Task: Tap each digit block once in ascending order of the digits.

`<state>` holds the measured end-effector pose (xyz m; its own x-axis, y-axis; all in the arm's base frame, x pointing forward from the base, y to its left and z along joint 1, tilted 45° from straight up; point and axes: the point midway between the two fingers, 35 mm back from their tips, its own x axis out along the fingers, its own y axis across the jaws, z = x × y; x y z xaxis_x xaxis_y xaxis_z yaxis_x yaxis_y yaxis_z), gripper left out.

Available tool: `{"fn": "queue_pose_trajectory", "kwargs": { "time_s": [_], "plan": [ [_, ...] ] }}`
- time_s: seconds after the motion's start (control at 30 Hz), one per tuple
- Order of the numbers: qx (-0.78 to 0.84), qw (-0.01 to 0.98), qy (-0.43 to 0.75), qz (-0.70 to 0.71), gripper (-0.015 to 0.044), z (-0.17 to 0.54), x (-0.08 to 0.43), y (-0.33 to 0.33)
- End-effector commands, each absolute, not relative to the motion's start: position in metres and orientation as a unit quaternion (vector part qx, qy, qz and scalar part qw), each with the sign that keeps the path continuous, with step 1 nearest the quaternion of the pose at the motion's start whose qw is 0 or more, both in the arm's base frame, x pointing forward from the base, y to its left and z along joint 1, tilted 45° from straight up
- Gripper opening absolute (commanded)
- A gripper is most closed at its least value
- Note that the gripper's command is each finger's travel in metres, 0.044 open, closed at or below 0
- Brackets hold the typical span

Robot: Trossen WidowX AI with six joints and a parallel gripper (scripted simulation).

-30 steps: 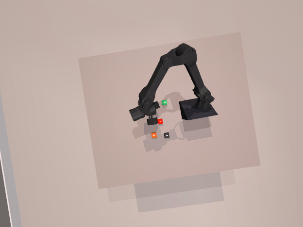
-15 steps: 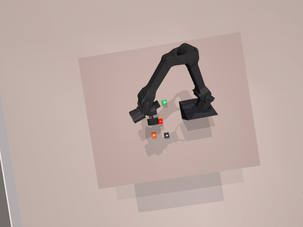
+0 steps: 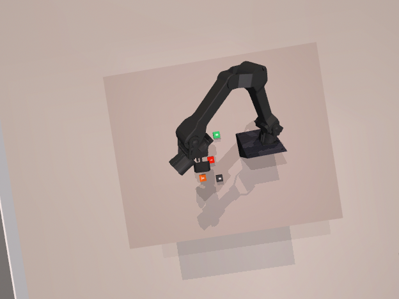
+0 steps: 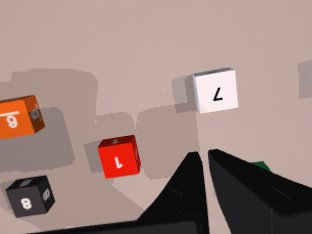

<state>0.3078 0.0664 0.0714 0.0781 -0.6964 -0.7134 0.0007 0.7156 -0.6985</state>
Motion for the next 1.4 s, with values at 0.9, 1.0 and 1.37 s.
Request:
{"fn": "queue_pose_trajectory", "kwargs": {
  "time_s": [0.9,1.0,1.37],
  "plan": [
    [-0.282,0.676,0.633,-0.252,0.002,-0.104,0.235,0.12],
    [-0.282,0.676,0.633,-0.252,0.002,-0.108,0.235,0.117],
    [-0.282,0.676,0.633,-0.253,0.002,-0.12,0.236,0.105]
  ]
}}
